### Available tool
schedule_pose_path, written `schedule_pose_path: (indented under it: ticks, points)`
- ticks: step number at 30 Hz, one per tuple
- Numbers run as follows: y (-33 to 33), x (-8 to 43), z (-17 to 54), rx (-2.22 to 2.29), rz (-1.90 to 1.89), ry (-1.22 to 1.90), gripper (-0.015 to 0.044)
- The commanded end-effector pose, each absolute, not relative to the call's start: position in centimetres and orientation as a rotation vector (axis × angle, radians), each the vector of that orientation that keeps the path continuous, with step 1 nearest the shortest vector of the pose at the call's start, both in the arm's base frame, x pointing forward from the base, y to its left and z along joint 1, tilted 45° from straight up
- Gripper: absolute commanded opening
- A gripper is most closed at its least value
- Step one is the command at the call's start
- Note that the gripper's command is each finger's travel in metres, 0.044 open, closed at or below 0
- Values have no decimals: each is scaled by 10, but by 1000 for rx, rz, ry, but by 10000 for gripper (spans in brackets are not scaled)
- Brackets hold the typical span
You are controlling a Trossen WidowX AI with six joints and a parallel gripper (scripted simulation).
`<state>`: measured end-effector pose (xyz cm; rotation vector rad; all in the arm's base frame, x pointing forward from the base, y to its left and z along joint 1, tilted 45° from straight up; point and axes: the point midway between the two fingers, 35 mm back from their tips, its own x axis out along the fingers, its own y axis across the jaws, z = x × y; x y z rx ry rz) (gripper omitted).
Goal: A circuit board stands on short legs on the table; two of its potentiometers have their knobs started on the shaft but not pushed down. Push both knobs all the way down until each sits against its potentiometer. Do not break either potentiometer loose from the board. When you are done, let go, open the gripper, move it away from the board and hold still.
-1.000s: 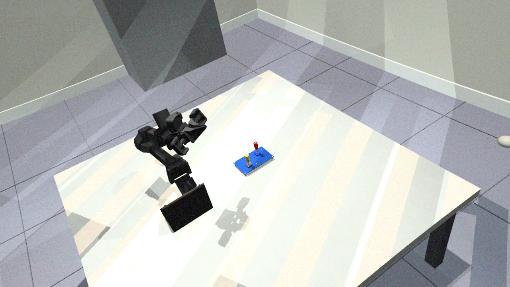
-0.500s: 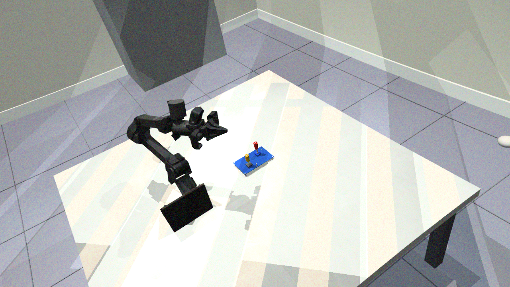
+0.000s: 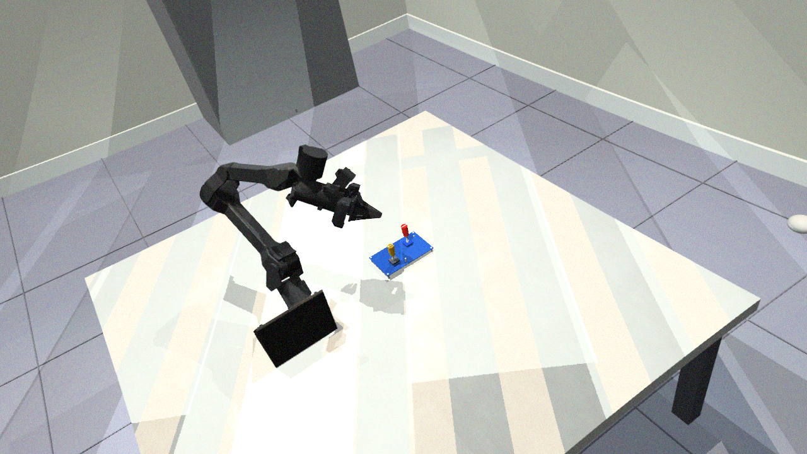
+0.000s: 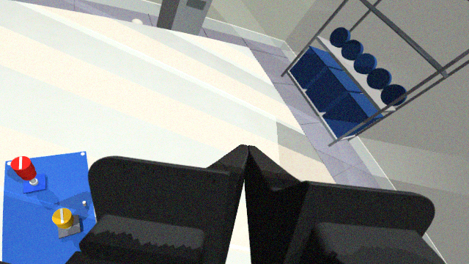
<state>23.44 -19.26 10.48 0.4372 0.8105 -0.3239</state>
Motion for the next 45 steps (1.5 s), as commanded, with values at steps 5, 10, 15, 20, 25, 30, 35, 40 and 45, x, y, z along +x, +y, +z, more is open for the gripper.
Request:
schedule_pose_path:
  ticks: [5, 10, 15, 20, 25, 30, 35, 40, 45]
  points:
    - [-163, 255, 92, 375, -78, 965, 0]
    - [-143, 265, 85, 338, 76, 1044, 0]
    - [-122, 273, 79, 302, 237, 1113, 0]
    - [-101, 280, 74, 269, 404, 1172, 0]
    - [-78, 286, 71, 237, 573, 1220, 0]
    - [-56, 290, 68, 213, 742, 1257, 0]
    - [-35, 292, 67, 199, 908, 1280, 0]
    - [-25, 293, 66, 195, 987, 1287, 0]
    - [-18, 293, 59, 195, 987, 1287, 0]
